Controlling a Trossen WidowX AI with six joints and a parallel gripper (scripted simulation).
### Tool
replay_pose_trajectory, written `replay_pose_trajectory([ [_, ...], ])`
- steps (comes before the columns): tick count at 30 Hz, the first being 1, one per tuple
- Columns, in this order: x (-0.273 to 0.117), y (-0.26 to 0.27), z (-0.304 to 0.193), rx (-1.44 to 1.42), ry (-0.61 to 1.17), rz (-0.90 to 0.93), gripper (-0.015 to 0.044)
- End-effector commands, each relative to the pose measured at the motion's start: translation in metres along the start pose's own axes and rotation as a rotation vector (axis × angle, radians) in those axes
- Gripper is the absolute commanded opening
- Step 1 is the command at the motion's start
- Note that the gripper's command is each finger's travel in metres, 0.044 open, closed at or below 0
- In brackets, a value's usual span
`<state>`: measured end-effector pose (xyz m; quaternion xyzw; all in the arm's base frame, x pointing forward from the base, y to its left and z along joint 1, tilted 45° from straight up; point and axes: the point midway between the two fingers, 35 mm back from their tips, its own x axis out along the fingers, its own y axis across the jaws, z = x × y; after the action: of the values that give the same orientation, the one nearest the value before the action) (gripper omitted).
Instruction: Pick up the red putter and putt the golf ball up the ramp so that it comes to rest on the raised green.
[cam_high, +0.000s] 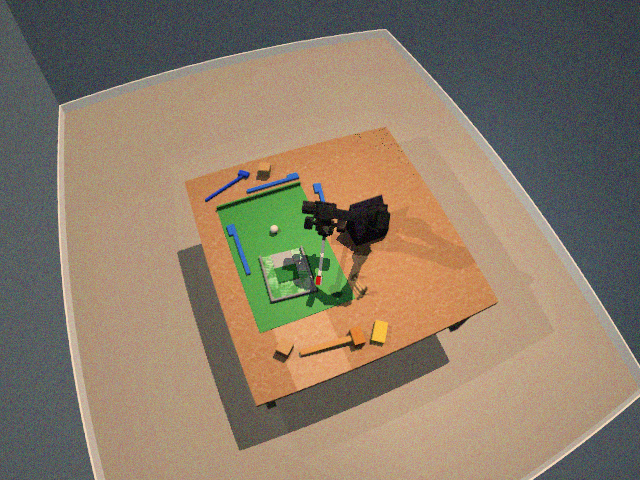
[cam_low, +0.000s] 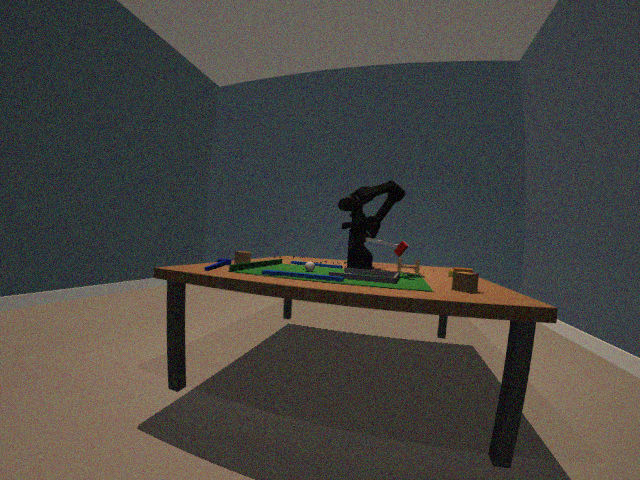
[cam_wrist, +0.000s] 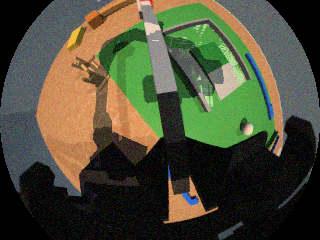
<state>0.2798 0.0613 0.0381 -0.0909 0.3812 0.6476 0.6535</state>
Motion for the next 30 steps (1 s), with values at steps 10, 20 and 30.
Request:
replay_pose_trajectory([
  [10,-0.02,-0.047,-0.058,0.389,0.035,-0.059,0.0],
  [20,-0.032,-0.074,-0.115,0.708,0.055,-0.094,0.0],
  [30,-0.039,-0.091,-0.179,1.033,0.067,-0.124,0.0],
])
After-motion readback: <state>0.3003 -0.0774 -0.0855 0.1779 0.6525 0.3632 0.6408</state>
